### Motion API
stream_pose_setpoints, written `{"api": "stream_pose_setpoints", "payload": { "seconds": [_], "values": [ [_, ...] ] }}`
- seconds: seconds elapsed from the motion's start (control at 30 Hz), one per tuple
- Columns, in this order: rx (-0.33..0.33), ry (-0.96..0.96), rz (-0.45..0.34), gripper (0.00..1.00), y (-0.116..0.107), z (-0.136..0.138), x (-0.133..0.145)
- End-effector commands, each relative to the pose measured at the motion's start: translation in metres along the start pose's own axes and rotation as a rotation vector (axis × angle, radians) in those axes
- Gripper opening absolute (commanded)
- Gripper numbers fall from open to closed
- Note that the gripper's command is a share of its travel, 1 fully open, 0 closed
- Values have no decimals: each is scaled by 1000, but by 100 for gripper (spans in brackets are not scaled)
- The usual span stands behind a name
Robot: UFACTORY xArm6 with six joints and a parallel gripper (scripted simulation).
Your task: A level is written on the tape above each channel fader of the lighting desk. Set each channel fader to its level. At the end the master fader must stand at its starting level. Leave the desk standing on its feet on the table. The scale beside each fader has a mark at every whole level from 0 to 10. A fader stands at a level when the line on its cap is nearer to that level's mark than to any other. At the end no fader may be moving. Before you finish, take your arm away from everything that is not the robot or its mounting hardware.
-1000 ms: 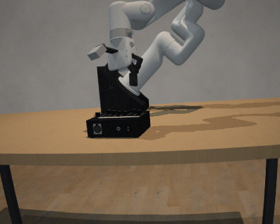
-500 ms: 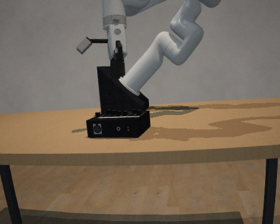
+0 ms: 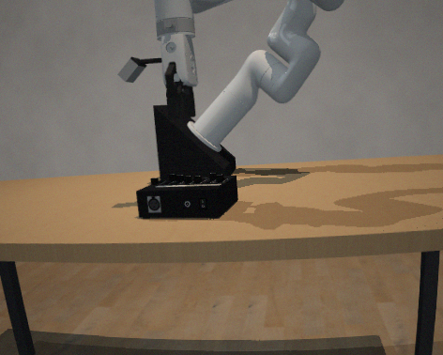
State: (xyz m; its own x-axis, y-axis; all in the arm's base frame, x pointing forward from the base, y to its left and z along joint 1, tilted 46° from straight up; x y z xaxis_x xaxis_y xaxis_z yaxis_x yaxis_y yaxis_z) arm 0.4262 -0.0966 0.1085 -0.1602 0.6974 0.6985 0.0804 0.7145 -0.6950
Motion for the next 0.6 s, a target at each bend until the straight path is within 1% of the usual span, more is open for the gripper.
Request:
{"api": "stream_pose_setpoints", "payload": {
  "seconds": [0.0,0.23,0.33,0.43,0.57],
  "values": [
    [0,2,1,100,-2,-1,0],
    [0,9,1,100,-1,-1,0],
    [-1,47,1,100,0,-3,1],
    [-1,135,1,100,4,-6,3],
    [-2,336,1,100,13,-12,9]
  ]
}}
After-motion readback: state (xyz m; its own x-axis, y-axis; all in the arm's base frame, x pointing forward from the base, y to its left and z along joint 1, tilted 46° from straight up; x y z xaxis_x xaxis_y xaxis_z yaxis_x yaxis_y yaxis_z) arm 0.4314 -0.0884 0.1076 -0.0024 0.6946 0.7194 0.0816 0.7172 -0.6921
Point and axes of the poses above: the point where the finger pads meet when closed, its own y axis out along the fingers, its own z axis across the jaws, x = y × z, the point moved 3 cm from there along -y, back along the fingers, and after that the axes turned 14 degrees about -y, right-handed, at the moved point
